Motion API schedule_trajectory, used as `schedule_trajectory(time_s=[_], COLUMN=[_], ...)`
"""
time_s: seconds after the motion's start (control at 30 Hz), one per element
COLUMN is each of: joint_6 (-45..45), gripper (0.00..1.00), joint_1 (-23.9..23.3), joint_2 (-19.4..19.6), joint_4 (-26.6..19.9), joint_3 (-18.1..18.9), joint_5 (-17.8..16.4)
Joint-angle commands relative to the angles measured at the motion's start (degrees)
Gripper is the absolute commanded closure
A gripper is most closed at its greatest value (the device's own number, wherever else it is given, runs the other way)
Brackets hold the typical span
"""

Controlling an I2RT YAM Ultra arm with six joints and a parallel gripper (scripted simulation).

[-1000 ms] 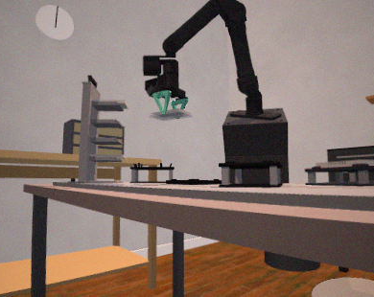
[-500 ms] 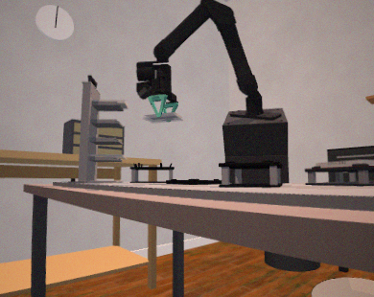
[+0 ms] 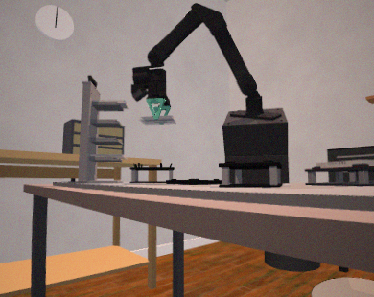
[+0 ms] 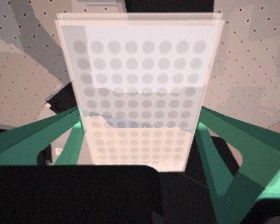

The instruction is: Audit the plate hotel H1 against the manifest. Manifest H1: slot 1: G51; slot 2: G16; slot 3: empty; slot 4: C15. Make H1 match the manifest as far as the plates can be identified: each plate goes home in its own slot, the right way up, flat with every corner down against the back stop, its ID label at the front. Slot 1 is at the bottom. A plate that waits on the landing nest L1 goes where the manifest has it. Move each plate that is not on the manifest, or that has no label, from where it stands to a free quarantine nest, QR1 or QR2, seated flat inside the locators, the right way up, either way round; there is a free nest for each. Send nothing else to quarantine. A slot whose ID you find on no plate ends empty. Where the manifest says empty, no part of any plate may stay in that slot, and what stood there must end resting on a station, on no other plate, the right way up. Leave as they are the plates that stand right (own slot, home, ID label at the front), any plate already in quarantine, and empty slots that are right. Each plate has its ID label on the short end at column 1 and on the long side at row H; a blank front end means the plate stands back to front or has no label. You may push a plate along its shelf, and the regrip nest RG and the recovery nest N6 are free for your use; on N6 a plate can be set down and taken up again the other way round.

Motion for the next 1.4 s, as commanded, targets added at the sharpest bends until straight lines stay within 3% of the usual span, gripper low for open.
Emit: schedule_trajectory(time_s=[0.0,0.5,0.8,1.37], joint_6=[-8.75,-17.89,-17.91,-15.02], gripper=[0.14,0.14,0.14,0.14], joint_1=[-2.01,-6.68,-6.7,-4.13], joint_2=[0.51,7.69,7.73,11.17], joint_4=[-0.51,-2.95,-2.96,5.15], joint_3=[2.13,9.42,9.46,6.09], joint_5=[-0.15,-0.29,-0.29,-0.24])
